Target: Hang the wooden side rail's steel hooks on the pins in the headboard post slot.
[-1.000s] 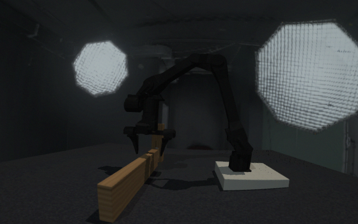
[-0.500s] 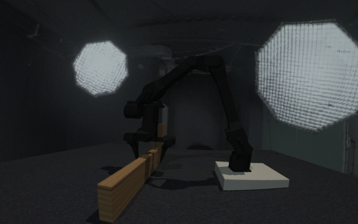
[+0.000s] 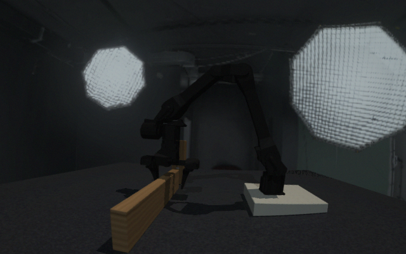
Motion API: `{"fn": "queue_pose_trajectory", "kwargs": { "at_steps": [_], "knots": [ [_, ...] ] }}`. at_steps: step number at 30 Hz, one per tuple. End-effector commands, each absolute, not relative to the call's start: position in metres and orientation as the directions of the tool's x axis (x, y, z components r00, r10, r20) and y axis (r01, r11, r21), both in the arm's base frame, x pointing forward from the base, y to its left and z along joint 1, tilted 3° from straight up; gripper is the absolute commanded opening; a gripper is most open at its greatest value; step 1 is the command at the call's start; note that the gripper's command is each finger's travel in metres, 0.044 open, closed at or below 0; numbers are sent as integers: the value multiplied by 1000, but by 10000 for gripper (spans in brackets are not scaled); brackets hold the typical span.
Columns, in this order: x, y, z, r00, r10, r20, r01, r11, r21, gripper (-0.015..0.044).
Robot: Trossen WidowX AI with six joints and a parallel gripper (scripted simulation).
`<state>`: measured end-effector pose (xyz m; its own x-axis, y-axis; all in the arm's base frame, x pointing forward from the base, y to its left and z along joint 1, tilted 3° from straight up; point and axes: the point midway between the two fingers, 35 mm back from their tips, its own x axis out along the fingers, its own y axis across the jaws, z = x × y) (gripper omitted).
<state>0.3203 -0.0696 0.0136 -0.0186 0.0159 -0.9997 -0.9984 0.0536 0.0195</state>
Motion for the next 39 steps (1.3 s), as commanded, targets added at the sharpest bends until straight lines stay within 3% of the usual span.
{"fn": "queue_pose_trajectory", "kwargs": {
  "at_steps": [1,9,14,17,39],
  "knots": [
    [319,-69,12,-23,20,-1000,-998,52,24,309],
    [319,-69,12,-23,20,-1000,-998,52,24,99],
    [319,-69,12,-23,20,-1000,-998,52,24,65],
    [319,-69,12,-23,20,-1000,-998,52,24,0],
    [326,-69,12,-22,20,-1000,-998,52,23,0]
  ]
}}
